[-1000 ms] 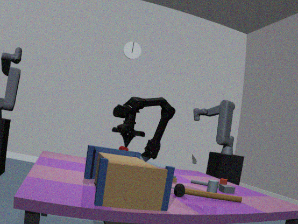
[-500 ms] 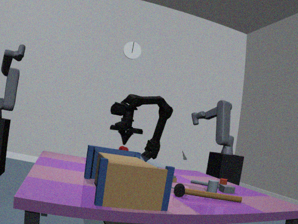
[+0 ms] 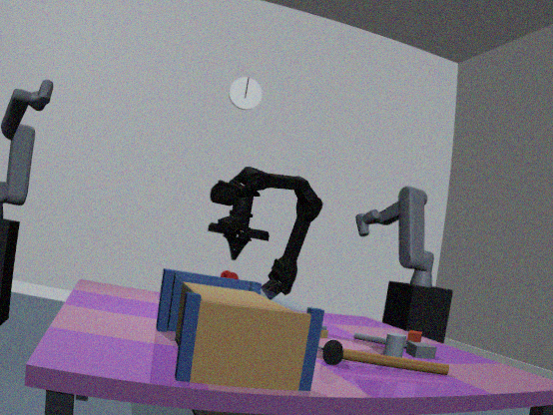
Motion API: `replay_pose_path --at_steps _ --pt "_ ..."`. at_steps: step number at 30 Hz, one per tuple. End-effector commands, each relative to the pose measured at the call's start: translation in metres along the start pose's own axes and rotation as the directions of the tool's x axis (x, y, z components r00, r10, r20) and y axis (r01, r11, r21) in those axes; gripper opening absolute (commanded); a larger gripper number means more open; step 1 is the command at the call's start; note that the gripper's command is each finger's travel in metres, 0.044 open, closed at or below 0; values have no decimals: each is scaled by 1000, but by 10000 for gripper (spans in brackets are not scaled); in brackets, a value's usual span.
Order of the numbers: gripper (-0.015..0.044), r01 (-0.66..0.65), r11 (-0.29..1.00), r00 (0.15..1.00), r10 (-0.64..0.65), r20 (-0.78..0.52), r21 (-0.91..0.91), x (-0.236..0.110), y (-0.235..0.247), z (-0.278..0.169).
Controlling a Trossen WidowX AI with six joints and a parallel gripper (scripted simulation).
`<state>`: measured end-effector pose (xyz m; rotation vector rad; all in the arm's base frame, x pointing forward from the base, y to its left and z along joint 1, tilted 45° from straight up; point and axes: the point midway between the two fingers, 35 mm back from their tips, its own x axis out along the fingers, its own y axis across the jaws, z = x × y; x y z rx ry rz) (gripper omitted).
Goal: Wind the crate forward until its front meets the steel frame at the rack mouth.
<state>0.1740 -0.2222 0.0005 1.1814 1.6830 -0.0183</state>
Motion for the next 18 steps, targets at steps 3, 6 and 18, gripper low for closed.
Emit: replay_pose_path --at_steps 3,6,18 --pt "0 -7 1000 1000 7 -11 0 28 11 -16" --pt "0 -7 1000 1000 7 -11 0 29 12 -16" --pt "0 -7 1000 1000 7 -11 0 38 12 -16"
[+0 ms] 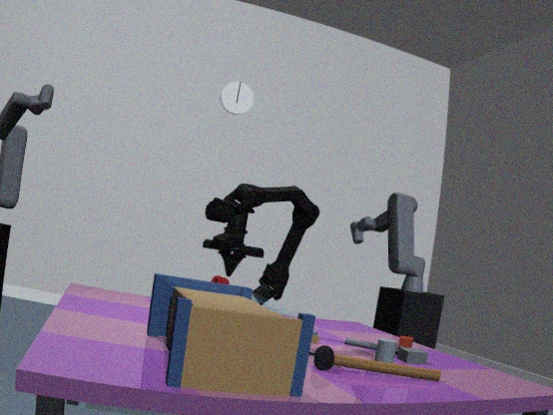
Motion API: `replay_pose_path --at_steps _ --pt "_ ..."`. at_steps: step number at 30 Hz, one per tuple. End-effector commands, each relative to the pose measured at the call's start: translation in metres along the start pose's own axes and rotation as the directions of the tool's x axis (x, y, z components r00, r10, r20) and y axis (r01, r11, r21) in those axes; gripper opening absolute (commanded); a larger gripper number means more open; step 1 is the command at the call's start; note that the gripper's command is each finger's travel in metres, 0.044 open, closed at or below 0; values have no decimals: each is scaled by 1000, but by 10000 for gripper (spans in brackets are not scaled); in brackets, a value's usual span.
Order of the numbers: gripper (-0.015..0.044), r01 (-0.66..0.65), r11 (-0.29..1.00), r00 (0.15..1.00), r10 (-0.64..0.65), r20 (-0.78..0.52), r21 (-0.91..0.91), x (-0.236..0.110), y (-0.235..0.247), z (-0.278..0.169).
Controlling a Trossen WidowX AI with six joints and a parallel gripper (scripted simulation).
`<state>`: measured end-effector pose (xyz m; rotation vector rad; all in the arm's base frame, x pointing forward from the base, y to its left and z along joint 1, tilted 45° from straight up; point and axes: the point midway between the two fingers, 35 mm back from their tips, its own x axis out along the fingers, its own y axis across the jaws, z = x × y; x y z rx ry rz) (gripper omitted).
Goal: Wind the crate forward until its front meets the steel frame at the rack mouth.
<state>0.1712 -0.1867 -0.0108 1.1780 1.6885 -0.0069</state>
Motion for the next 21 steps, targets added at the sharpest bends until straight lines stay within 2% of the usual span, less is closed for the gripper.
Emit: replay_pose_path --at_steps 1,21 --pt "0 -7 1000 1000 7 -3 7 6 1 -1" --pt "0 -6 1000 1000 6 -1 7 6 -14 18"
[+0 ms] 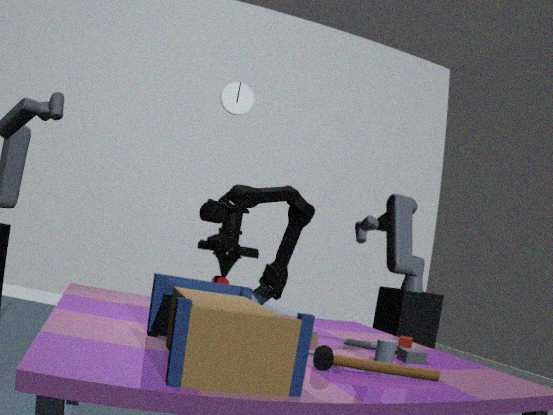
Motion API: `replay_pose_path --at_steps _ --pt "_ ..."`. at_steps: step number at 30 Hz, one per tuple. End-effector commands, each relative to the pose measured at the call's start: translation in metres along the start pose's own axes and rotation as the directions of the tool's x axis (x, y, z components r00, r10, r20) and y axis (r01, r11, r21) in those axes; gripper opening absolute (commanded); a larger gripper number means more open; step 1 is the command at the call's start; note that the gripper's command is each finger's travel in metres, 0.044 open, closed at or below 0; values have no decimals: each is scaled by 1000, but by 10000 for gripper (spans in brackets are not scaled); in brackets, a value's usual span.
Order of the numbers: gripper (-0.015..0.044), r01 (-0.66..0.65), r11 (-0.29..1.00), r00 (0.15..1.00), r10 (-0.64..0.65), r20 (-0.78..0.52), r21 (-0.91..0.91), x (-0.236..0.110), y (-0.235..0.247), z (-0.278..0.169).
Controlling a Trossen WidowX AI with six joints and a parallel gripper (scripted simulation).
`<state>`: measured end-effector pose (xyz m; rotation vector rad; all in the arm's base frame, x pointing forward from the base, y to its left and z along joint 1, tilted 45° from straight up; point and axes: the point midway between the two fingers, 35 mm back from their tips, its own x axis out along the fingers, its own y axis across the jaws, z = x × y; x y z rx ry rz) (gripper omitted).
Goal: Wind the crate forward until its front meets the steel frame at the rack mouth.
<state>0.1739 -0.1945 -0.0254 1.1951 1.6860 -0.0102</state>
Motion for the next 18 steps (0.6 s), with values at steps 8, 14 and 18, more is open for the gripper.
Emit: replay_pose_path --at_steps 8,14,18 --pt "0 4 1000 1000 -4 1 -5 -1 -8 10" --pt "0 5 1000 1000 -5 1 1 -42 -6 8" --pt "0 5 1000 1000 -5 0 2 -50 -5 7"
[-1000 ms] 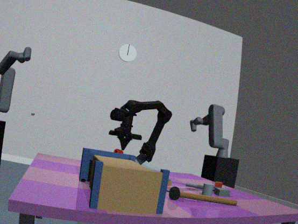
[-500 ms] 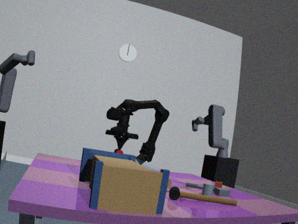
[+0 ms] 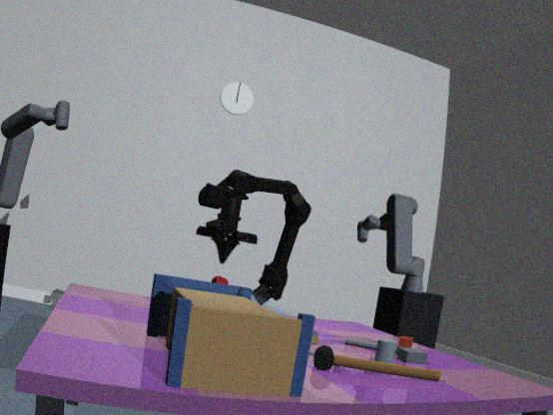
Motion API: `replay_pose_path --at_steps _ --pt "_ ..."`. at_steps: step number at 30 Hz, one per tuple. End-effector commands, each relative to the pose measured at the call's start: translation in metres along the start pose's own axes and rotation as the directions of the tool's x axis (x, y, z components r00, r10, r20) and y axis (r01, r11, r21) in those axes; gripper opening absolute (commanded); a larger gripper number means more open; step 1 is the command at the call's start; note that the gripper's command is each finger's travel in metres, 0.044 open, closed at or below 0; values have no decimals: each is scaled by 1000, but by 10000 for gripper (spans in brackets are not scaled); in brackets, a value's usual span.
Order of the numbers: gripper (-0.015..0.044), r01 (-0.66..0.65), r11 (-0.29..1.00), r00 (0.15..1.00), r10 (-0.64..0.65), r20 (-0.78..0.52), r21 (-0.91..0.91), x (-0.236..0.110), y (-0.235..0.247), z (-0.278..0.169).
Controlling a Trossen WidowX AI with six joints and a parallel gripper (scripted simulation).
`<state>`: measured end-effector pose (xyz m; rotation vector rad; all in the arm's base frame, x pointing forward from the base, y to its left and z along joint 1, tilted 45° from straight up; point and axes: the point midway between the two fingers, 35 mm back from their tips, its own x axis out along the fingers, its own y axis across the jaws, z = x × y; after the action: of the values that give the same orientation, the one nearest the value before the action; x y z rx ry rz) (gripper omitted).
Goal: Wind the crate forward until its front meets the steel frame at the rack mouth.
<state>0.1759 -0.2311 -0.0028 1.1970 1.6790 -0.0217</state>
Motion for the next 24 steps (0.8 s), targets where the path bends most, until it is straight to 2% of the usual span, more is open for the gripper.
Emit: replay_pose_path --at_steps 1,6,12,24 --pt "0 4 1000 1000 -4 -9 -4 -8 0 -2" --pt "0 4 1000 1000 -4 -9 -5 -1 3 -5" --pt "0 2 1000 1000 -2 -11 -11 31 15 -21" --pt "0 2 1000 1000 -2 -11 -11 37 15 -21"
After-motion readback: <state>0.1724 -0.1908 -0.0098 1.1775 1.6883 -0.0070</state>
